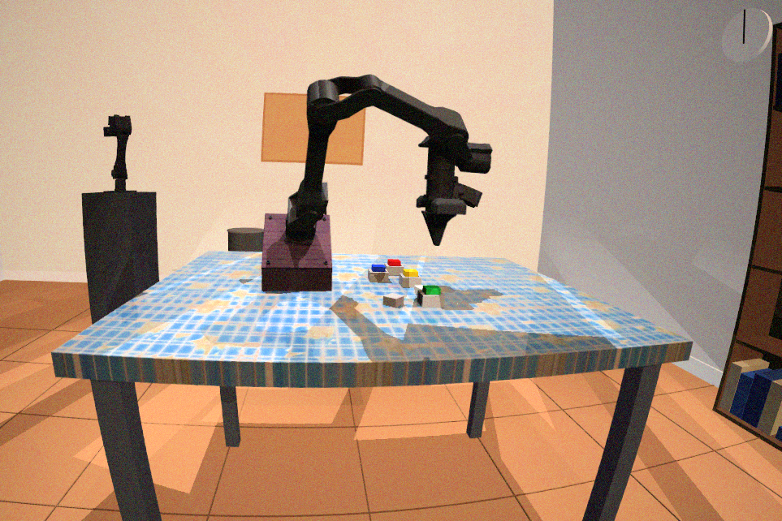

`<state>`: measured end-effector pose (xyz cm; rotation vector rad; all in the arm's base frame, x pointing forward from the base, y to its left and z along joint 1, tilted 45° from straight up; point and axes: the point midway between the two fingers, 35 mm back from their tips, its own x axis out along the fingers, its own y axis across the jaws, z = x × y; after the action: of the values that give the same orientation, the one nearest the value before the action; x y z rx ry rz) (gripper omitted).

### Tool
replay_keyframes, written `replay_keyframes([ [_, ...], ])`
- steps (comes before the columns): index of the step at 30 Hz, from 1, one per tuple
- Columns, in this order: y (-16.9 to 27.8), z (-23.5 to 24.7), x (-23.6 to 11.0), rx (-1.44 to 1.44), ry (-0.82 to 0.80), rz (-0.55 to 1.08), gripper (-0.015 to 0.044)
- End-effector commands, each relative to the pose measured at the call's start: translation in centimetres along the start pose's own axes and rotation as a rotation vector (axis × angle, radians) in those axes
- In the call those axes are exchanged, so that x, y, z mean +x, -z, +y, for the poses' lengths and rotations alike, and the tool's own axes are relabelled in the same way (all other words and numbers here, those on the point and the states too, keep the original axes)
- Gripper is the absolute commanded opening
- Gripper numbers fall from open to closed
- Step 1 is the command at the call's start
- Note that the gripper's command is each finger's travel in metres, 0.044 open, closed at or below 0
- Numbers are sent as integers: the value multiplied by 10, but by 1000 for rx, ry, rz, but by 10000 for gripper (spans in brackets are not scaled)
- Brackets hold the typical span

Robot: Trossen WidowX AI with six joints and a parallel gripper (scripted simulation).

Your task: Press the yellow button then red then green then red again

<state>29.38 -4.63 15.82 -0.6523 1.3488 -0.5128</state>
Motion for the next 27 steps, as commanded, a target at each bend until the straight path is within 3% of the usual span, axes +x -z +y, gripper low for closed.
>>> replay_keyframes([
  [1, 4, -2, 0, -29, 6, 4, 20],
  [7, 4, -3, 59, -28, 9, 3, 20],
  [27, 4, -4, 87, -28, 10, 3, 20],
])
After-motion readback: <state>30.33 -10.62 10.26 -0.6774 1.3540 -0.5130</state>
